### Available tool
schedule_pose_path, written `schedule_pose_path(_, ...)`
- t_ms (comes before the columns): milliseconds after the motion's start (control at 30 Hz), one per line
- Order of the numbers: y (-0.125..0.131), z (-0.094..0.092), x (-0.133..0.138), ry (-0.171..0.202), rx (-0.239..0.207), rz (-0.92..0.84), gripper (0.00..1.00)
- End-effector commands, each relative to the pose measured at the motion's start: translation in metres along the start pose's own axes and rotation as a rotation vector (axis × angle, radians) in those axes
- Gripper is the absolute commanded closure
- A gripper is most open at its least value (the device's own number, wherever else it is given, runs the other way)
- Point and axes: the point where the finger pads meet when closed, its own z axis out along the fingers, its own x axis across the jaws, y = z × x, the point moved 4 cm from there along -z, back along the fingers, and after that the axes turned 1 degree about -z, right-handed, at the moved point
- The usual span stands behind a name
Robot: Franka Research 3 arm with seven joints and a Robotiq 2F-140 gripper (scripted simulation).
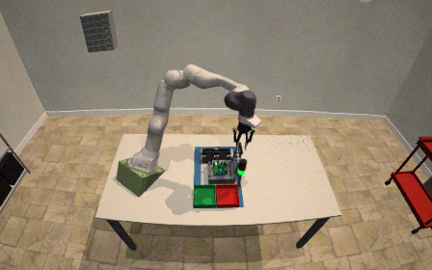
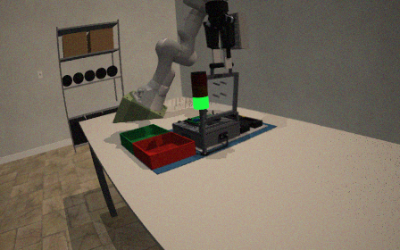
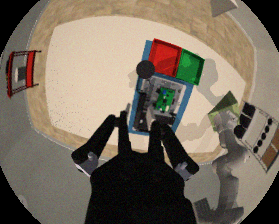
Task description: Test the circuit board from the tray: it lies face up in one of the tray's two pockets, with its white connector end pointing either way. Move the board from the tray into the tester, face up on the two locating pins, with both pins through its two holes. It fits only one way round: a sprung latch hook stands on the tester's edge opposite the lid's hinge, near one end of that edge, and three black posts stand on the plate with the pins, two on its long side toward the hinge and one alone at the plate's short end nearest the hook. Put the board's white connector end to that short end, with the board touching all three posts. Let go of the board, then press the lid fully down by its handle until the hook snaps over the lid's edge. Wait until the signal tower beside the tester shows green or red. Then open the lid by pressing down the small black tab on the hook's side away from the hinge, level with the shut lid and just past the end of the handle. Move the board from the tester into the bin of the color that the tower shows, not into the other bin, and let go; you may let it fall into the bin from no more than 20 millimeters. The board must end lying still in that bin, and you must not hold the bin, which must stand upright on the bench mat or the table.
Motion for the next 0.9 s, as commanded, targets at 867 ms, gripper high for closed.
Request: schedule_pose_path(867, 0.001, -0.043, -0.002, -0.003, 0.001, 0.001, 0.7)
